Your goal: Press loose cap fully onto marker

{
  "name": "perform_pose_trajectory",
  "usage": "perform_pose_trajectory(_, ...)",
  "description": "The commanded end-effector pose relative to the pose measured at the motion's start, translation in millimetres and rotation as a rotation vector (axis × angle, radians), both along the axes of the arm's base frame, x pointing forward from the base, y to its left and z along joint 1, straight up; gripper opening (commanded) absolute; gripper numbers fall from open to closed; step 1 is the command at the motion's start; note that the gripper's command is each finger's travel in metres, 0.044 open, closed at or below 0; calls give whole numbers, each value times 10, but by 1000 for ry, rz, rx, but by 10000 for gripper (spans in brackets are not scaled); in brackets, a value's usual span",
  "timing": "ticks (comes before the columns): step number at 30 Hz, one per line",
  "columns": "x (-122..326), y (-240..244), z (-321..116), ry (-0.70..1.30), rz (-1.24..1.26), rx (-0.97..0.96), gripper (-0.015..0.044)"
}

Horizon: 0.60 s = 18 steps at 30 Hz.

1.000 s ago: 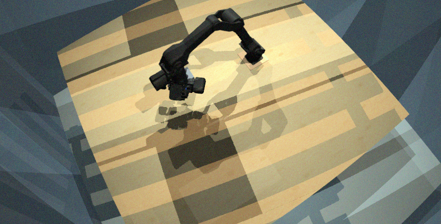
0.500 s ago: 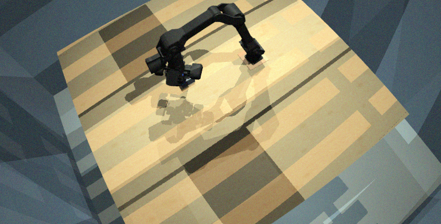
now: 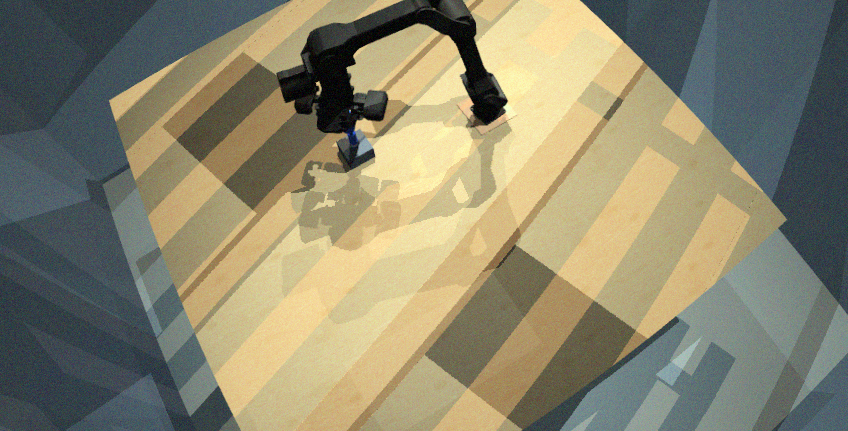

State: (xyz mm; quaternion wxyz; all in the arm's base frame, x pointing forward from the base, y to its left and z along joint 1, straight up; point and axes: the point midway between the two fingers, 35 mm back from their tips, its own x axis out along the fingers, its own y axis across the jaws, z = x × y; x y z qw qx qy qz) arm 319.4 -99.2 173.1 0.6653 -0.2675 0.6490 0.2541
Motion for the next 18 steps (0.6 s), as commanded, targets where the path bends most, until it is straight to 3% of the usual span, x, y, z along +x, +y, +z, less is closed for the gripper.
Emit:
perform_pose_trajectory(1,-33,-32,35,-1,8,1,0)
perform_pose_trajectory(18,-19,-35,-130,-1,8,1,0)
